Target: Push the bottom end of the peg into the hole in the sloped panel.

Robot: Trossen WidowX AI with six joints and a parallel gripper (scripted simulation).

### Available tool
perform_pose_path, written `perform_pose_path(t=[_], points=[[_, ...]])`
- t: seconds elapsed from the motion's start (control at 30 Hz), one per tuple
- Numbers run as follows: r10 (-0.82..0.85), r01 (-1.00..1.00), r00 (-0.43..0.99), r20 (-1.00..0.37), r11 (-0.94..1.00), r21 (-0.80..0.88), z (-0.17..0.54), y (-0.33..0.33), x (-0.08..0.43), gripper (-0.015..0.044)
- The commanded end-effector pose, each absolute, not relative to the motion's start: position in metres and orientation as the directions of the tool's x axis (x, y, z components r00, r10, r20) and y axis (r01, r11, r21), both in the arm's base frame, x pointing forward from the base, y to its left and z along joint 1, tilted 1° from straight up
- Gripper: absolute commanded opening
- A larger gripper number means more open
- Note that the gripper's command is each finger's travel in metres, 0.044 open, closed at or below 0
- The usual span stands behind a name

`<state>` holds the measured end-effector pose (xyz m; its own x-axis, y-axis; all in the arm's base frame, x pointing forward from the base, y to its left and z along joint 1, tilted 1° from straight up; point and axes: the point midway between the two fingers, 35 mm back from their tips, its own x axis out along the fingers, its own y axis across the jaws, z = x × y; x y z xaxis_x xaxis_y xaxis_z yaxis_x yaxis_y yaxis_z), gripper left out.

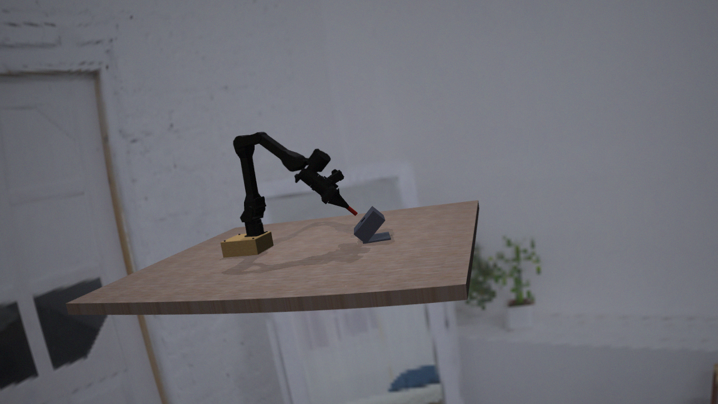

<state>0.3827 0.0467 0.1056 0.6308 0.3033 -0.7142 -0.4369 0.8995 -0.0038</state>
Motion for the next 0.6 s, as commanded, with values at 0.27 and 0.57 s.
perform_pose_path(t=[0.27,0.57], points=[[0.302,-0.432,0.631,-0.715,0.902,-0.001,0.096,0.050,0.391,0.0000],[0.303,-0.433,0.631,-0.714,0.901,-0.001,0.088,0.053,0.397,0.0000]])
